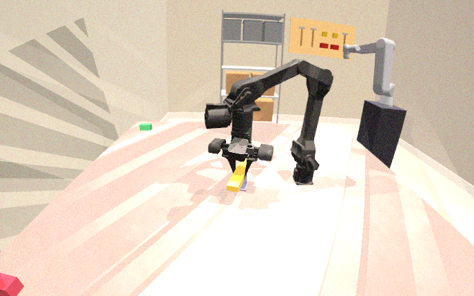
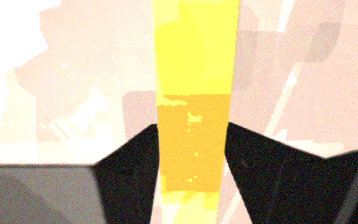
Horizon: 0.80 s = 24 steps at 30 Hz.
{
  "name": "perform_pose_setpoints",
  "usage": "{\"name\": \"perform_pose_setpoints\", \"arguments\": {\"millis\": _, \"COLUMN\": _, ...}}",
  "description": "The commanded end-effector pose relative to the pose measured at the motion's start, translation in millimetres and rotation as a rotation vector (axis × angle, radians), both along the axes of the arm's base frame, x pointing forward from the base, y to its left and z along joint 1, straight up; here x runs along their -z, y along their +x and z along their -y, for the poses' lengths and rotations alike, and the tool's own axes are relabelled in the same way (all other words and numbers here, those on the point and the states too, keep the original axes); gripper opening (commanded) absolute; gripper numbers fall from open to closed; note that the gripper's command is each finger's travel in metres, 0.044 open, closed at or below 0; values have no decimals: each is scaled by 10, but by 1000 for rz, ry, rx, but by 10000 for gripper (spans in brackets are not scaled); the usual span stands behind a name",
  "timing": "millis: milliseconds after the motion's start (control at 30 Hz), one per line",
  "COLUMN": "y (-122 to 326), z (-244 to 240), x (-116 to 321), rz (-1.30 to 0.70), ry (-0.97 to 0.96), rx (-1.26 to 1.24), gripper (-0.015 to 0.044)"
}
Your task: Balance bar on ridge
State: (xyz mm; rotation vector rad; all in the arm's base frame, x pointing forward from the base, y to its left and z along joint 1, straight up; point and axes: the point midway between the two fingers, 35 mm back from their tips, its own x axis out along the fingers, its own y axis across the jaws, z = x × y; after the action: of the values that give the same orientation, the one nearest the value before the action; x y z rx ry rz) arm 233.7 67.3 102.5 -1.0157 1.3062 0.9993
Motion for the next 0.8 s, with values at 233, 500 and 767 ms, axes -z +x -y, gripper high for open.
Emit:
{"name": "perform_pose_setpoints", "arguments": {"millis": 233, "y": 1, "z": -6, "x": 11, "rz": 0, "ry": 3, "rx": -1, "gripper": 0}}
{"name": "perform_pose_setpoints", "arguments": {"millis": 500, "y": 1, "z": -6, "x": 18, "rz": 0, "ry": 3, "rx": -1, "gripper": 0}}
{"name": "perform_pose_setpoints", "arguments": {"millis": 767, "y": 1, "z": -5, "x": 25, "rz": 0, "ry": 3, "rx": -1, "gripper": 0}}
